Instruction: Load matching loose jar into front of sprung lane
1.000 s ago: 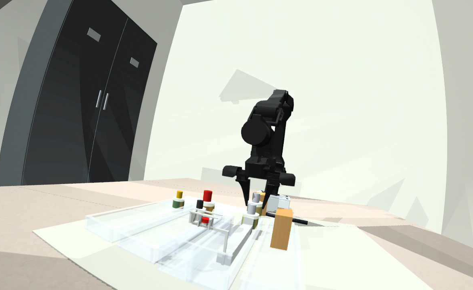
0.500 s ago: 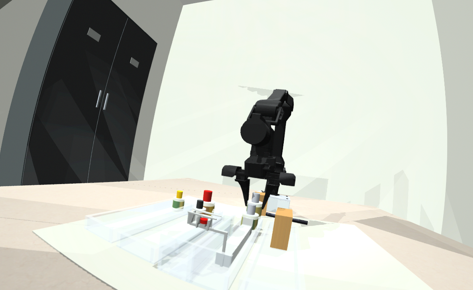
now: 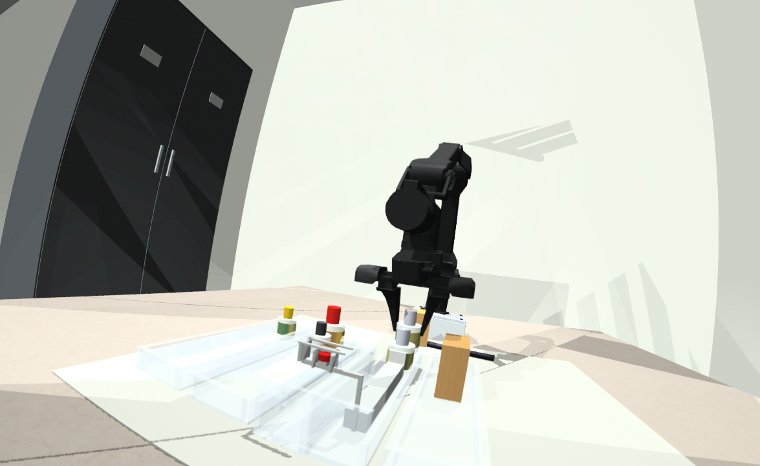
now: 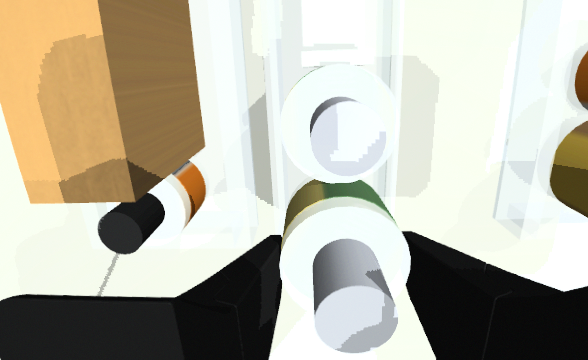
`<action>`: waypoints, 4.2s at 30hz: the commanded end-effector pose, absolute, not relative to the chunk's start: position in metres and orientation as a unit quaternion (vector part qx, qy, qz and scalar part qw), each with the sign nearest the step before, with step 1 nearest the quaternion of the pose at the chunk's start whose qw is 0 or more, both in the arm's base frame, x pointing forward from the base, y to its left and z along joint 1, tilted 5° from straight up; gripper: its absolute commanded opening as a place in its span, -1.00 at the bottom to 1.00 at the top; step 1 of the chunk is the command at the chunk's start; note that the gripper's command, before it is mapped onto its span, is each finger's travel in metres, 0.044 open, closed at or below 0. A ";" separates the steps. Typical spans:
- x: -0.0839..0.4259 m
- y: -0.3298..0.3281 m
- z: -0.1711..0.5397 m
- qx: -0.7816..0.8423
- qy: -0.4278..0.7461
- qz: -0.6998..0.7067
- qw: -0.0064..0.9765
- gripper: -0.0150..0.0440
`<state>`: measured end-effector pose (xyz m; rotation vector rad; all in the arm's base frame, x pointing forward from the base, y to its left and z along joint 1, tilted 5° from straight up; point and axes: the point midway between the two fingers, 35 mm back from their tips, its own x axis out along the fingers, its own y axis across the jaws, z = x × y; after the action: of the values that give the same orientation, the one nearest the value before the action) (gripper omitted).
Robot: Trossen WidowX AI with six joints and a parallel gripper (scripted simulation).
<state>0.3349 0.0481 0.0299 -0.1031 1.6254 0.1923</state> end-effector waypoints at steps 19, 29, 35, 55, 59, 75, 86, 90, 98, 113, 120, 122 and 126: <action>0.348 0.050 0.034 -0.045 0.713 0.084 0.694 -0.49; 0.348 0.050 0.034 -0.045 0.713 0.084 0.694 -0.49; 0.348 0.050 0.032 -0.045 0.713 0.084 0.694 -0.49; 0.351 0.050 0.032 -0.045 0.713 0.084 0.694 -0.49; 0.351 0.050 0.032 -0.045 0.713 0.084 0.694 -0.49; 0.351 0.051 0.028 -0.045 0.713 0.084 0.694 -0.49; 0.351 0.051 0.024 -0.045 0.713 0.084 0.694 -0.49; 0.351 0.051 0.023 -0.045 0.713 0.084 0.694 -0.49; 0.351 0.051 0.020 -0.045 0.713 0.084 0.694 -0.49; 0.350 0.051 0.015 -0.045 0.713 0.084 0.694 -0.49; 0.349 0.051 0.013 -0.045 0.713 0.084 0.694 -0.49; 0.349 0.051 0.012 -0.045 0.713 0.084 0.694 -0.49; 0.349 0.051 0.011 -0.045 0.713 0.084 0.694 -0.49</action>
<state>0.3448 0.0509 0.0110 -0.1032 1.6106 0.1924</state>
